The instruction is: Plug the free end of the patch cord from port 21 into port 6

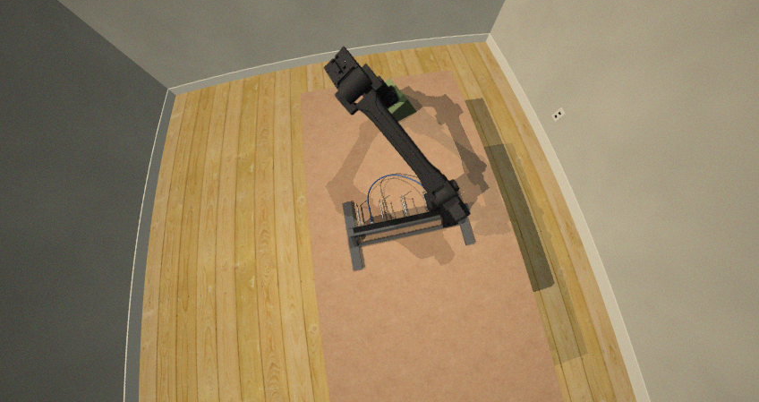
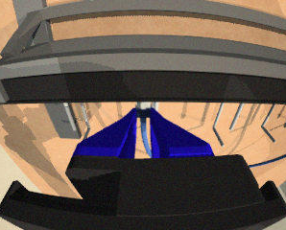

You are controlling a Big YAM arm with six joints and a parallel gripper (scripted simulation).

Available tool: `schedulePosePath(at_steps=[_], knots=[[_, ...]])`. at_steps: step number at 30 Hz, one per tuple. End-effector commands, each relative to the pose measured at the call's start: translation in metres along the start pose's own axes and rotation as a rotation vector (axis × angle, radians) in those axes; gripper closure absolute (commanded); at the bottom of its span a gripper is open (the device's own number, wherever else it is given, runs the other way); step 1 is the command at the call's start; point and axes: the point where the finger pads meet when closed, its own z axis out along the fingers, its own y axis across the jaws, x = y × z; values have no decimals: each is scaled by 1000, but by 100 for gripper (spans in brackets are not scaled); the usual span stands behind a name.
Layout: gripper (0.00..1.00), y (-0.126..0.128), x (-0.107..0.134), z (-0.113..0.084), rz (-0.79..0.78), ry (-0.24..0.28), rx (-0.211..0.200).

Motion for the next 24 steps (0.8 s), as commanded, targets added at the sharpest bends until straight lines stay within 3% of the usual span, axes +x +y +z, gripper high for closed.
schedulePosePath(at_steps=[1, 24], knots=[[100, 0, -14, -2, 7, -26, -3], [100, -3, -25, -9, 14, -35, -5]])
